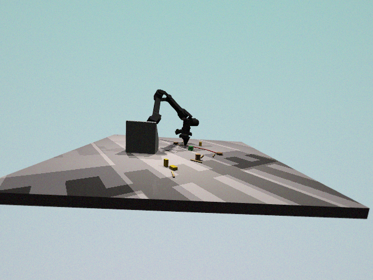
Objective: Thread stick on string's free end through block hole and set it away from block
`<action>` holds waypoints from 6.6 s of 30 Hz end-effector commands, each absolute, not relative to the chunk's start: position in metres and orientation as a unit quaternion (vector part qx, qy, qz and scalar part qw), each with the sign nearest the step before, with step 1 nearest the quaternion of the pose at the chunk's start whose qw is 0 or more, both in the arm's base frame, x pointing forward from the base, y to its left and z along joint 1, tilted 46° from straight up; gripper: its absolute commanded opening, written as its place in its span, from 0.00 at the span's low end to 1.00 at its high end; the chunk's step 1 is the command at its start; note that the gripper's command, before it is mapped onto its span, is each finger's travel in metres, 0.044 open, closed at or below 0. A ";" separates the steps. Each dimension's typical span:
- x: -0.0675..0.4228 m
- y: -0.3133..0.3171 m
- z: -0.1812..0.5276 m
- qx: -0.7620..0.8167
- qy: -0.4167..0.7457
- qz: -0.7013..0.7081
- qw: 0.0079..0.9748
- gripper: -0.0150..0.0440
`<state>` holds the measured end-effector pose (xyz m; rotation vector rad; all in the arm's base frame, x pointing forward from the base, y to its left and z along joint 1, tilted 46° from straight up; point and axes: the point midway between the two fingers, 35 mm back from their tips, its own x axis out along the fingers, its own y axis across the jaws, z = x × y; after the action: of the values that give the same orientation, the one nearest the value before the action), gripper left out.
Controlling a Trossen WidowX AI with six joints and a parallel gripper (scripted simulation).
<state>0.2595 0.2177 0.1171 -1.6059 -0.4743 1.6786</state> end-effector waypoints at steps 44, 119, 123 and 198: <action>0.256 0.181 0.151 -0.628 -0.184 0.656 0.376 0.25; 0.320 0.172 0.151 0.178 0.574 0.363 0.712 0.25; 0.323 0.171 0.151 0.230 0.599 0.321 0.697 0.25; 0.379 0.165 0.151 0.717 0.584 -0.343 0.166 0.25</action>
<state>0.3763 0.1636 0.1473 -2.5229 -2.0660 1.2070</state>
